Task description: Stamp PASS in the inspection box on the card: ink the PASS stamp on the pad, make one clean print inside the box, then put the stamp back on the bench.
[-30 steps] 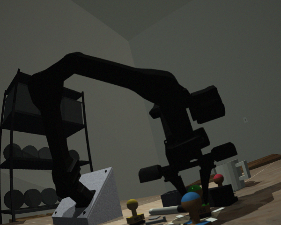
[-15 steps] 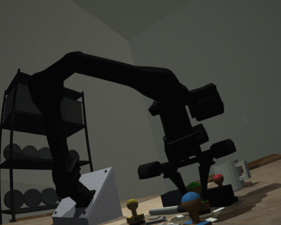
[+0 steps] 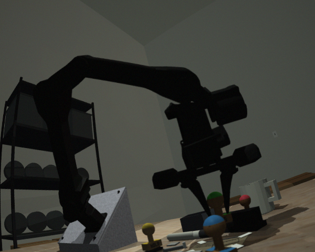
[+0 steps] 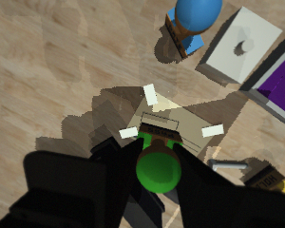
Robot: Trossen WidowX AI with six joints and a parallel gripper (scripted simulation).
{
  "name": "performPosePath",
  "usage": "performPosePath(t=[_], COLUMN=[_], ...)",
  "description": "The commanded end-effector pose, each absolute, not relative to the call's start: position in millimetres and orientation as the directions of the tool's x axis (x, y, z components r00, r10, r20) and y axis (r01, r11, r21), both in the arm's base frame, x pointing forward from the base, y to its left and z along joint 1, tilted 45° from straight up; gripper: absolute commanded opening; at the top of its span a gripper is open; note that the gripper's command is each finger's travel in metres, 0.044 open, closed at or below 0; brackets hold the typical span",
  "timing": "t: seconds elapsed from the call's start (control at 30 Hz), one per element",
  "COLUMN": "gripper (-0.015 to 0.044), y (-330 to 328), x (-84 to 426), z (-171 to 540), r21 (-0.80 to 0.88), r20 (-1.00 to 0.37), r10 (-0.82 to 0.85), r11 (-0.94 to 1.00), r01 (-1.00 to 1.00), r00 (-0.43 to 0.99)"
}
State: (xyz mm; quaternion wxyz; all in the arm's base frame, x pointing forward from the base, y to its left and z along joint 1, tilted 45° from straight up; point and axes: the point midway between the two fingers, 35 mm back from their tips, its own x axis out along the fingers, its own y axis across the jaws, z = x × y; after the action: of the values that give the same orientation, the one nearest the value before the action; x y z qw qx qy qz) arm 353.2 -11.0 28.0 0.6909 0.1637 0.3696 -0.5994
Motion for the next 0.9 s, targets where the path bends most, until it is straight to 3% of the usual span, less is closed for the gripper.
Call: performPosePath(t=[0.0,0.87], gripper=[0.0000,0.0000], y=[-5.7,37.5], x=[353.7,340.8], z=[32.8,39.7], r21=[-0.213,-0.211], r20=[-0.710,-0.716], r10=[-0.704,-0.698], r11=[0.228,0.232], r01=[0.950,0.949], r00=[0.010,0.011])
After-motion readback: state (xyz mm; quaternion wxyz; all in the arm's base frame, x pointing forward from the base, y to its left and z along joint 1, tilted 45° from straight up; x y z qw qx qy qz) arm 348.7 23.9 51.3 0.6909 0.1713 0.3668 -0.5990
